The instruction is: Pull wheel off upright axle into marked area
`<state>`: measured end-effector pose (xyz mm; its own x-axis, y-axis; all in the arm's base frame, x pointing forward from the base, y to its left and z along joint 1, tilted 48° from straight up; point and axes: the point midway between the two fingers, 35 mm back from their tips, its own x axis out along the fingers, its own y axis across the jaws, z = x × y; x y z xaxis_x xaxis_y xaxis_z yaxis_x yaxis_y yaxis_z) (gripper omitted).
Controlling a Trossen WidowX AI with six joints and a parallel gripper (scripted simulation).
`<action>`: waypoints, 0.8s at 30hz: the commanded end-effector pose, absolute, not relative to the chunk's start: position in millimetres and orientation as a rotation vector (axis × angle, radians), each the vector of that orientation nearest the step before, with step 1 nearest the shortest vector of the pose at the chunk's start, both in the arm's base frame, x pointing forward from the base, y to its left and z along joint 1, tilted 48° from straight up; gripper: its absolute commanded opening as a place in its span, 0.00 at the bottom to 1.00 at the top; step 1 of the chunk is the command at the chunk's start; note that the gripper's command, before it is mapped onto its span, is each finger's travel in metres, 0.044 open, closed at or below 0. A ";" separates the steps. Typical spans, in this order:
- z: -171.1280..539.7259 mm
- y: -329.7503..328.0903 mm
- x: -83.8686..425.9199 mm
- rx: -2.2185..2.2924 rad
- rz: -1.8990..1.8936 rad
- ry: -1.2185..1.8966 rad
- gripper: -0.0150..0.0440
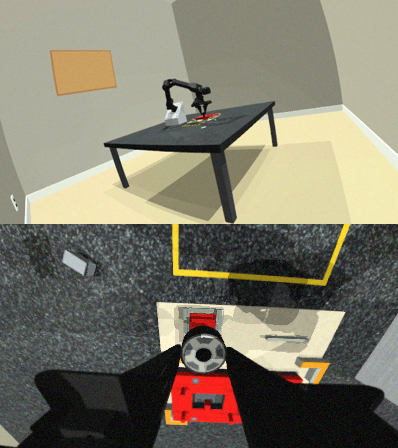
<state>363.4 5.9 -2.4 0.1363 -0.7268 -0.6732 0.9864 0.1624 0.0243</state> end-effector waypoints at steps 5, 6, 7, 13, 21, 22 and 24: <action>0.3 9.1 363.9 0.544 -1.328 0.590 0.25; 0.5 9.3 363.8 0.544 -1.328 0.590 0.25; 0.7 9.6 363.8 0.544 -1.328 0.590 0.25; 2.1 11.0 363.4 0.543 -1.327 0.590 0.25; 12.5 22.5 360.9 0.544 -1.326 0.591 0.25; 15.9 26.0 359.7 0.544 -1.326 0.591 0.25; 23.3 33.4 356.3 0.544 -1.326 0.591 0.25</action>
<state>357.7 19.0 10.2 0.1281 -0.7308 -0.6705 0.9871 0.1595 0.0147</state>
